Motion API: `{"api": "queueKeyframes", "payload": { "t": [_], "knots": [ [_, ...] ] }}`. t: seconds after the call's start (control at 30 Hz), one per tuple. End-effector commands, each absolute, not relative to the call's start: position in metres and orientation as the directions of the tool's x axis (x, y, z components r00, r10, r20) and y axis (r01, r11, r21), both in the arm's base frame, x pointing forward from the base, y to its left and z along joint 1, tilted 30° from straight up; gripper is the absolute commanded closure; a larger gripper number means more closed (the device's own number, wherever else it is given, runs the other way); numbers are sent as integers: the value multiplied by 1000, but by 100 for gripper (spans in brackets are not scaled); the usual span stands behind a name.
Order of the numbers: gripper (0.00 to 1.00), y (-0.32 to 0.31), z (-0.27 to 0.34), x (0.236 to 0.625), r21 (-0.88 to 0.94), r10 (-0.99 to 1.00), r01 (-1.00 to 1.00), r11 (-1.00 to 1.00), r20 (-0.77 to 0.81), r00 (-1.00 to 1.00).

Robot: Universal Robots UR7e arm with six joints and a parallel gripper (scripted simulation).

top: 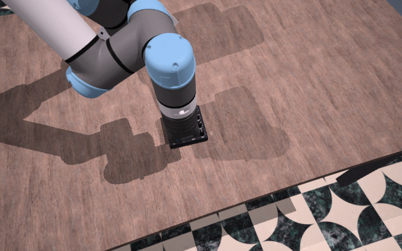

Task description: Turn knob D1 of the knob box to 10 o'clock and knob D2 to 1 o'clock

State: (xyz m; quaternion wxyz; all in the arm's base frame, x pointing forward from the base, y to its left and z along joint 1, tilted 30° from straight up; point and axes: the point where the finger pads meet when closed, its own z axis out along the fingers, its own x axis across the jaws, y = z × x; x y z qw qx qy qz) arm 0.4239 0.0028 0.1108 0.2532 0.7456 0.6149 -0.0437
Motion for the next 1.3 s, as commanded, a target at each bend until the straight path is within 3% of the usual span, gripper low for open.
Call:
{"api": "queueKeyframes", "payload": {
  "t": [0.0, 1.27],
  "knots": [
    [54, 3, 111, 424, 325, 895, 939, -115, -376, 240],
    [54, -3, 99, 428, 325, 895, 939, -115, -376, 240]
  ]
}}
